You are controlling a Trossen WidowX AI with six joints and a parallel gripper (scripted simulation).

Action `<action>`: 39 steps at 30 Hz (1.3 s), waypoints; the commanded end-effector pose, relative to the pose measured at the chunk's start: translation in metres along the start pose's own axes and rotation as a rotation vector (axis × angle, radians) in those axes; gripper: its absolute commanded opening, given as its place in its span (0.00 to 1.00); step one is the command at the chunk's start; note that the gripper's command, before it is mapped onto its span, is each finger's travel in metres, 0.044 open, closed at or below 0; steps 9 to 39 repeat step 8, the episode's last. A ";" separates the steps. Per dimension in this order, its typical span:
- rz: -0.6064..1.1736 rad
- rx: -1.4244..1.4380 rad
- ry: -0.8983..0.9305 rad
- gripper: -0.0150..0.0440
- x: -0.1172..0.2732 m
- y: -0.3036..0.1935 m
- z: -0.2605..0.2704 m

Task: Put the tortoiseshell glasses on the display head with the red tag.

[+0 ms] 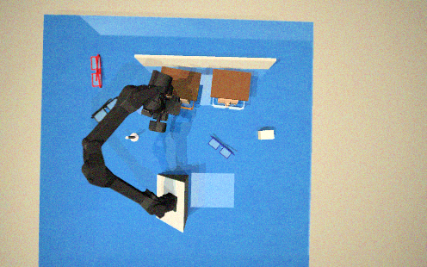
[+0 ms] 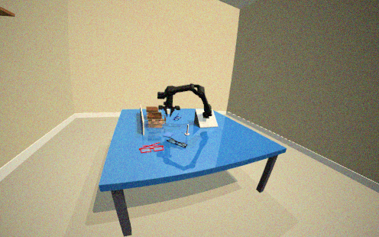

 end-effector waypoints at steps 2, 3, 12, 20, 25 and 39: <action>-0.005 0.006 0.006 0.44 0.004 0.003 -0.010; -0.005 0.006 0.006 0.44 0.004 0.004 -0.012; -0.005 0.005 0.005 0.44 0.013 0.008 -0.029; -0.005 0.005 0.005 0.44 0.013 0.008 -0.029; -0.005 0.005 0.005 0.44 0.013 0.008 -0.029; -0.005 0.005 0.005 0.44 0.013 0.008 -0.029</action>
Point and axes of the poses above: the point midway between the two fingers, 35 mm back from their tips, its own x axis back along the fingers, its own z axis across the jaws, y = z × x, the point moved 8 cm from there along x, back along the fingers, and after that the axes turned 13 degrees about -x, right-handed, at the moved point
